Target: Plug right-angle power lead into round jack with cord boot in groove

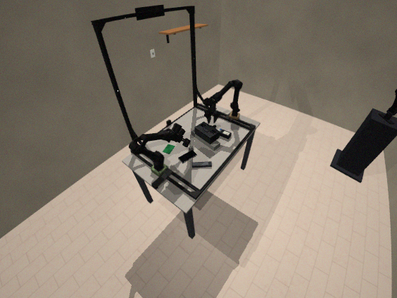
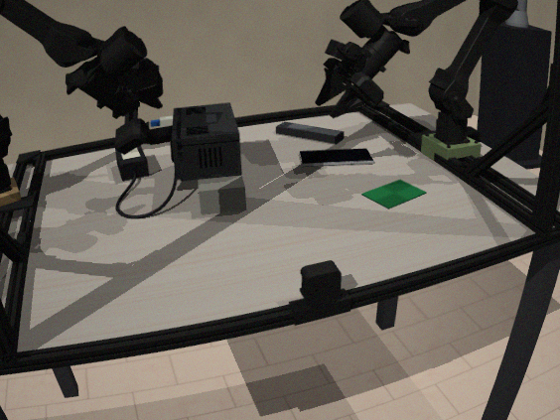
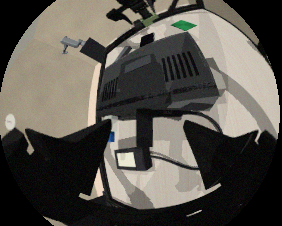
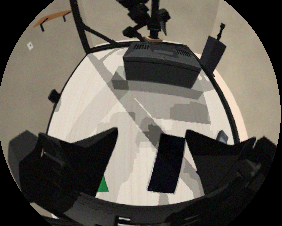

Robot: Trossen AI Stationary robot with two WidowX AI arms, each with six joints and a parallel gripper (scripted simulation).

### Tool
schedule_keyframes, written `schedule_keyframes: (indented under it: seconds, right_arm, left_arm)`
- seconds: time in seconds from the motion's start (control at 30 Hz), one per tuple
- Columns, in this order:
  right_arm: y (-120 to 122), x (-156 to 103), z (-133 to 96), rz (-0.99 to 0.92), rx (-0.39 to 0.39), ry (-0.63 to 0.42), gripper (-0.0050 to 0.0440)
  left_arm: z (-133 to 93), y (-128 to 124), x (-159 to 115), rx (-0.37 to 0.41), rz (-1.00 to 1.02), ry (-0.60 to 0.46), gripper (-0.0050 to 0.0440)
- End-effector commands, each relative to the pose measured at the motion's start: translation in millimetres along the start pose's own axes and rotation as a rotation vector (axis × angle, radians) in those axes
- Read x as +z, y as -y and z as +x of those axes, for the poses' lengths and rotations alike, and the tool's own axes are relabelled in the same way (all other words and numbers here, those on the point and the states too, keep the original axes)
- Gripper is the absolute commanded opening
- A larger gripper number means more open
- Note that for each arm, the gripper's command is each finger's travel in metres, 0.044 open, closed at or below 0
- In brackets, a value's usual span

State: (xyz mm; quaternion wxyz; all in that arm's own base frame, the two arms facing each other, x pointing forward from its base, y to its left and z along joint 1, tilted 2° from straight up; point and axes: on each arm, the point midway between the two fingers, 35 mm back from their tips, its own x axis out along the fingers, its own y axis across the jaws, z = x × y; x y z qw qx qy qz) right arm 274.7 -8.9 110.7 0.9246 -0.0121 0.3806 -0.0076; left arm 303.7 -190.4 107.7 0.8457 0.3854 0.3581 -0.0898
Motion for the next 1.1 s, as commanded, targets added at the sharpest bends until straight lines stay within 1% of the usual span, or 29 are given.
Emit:
schedule_keyframes:
  seconds: [0.0, 0.13, 0.2, 1.07]
  right_arm:
    - [-0.5, -0.4, 0.0, -0.003, 0.003, -0.002, 0.04]
    - [-0.5, -0.4, 0.0, -0.003, 0.003, -0.002, 0.04]
    - [-0.5, -0.4, 0.0, -0.003, 0.003, -0.002, 0.04]
    - [-0.5, -0.4, 0.0, -0.003, 0.003, -0.002, 0.04]
  left_arm:
    - [-8.0, -1.5, 1.2, 0.005, 0.001, 0.057, 0.04]
    - [-19.1, -2.3, 3.0, 0.011, 0.0, 0.147, 0.04]
    - [-22.8, -2.6, 3.4, 0.013, -0.001, 0.177, 0.04]
    - [-23.3, -2.7, 3.4, 0.014, -0.001, 0.18, 0.04]
